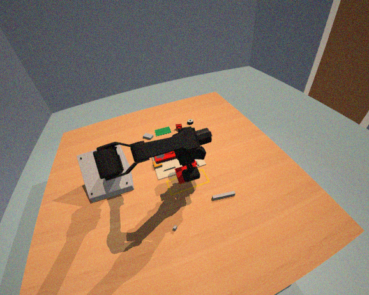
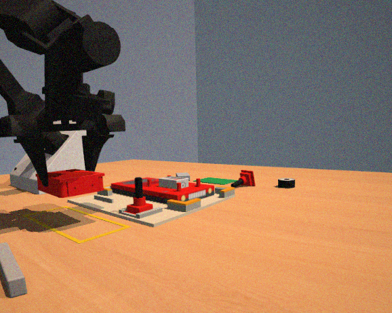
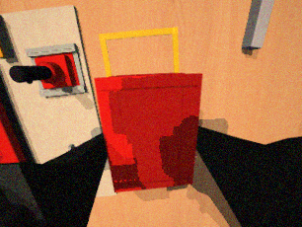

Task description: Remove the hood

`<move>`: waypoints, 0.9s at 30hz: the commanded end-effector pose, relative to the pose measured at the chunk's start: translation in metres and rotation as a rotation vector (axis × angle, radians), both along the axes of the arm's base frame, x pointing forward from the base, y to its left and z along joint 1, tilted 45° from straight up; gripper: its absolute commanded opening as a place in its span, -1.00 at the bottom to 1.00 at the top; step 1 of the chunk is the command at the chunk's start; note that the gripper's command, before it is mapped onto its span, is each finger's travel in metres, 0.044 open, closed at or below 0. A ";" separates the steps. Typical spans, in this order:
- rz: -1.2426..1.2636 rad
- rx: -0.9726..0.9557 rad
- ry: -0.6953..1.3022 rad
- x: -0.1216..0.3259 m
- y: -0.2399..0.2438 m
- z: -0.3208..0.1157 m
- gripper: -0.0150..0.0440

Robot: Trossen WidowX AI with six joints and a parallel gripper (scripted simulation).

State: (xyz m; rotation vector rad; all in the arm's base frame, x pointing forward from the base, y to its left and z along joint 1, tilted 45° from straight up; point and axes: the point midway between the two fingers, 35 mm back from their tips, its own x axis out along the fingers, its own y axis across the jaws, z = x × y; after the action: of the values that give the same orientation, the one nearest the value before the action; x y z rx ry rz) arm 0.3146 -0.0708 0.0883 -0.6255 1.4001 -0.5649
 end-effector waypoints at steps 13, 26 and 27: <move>0.004 -0.006 0.005 0.000 -0.010 -0.010 -0.49; 0.004 -0.009 0.005 0.000 -0.019 -0.018 -0.49; 0.004 -0.009 0.005 0.000 -0.019 -0.018 -0.49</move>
State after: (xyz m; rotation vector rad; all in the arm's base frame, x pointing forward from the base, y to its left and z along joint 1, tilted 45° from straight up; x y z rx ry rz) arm 0.3150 -0.0883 0.0724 -0.6286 1.3985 -0.5681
